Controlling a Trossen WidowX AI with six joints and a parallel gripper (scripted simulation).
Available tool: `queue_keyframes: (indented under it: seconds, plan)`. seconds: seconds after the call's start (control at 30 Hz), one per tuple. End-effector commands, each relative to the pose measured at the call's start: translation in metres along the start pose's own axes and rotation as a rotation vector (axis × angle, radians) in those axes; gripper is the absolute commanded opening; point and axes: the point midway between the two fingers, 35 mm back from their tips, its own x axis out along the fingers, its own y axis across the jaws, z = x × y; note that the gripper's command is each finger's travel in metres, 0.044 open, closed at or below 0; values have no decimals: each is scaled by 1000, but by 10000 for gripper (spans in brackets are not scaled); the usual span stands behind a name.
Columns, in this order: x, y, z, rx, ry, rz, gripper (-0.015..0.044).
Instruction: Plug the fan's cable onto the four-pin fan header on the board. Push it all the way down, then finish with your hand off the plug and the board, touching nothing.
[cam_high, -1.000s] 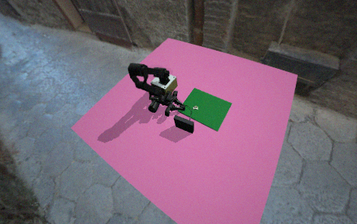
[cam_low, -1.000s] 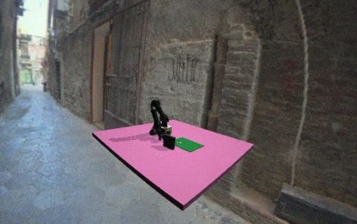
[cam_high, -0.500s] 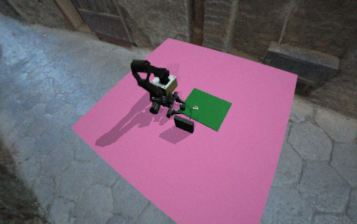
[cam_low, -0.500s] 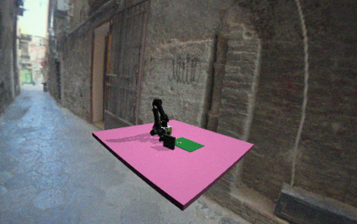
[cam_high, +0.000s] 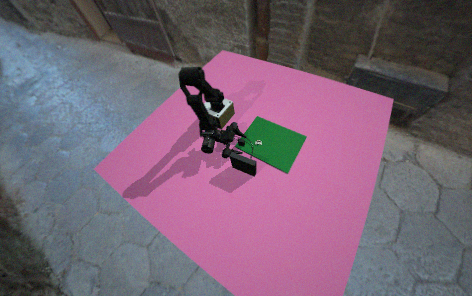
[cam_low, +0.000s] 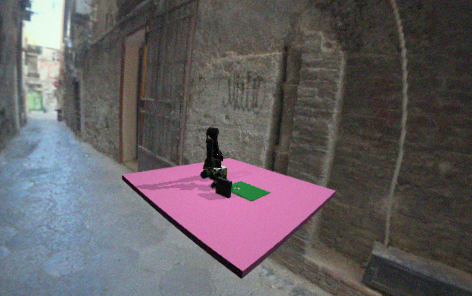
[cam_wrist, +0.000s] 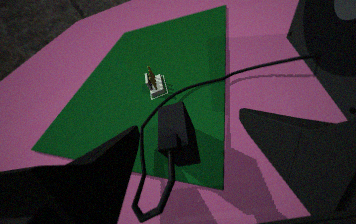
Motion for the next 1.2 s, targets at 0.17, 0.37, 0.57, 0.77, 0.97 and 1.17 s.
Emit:
queue_keyframes:
  seconds: [0.17, 0.37, 0.57, 0.77, 0.97, 1.17]
  plan:
    - [10, -8, 2, 24, 173, 33, 440]
    - [13, -10, 6, 43, 267, 42, 440]
    - [14, -10, 12, 56, 360, 43, 440]
    - [13, -9, 20, 66, 452, 38, 440]
    - [12, -7, 28, 70, 542, 25, 440]
    - [9, -4, 38, 69, 630, 5, 440]
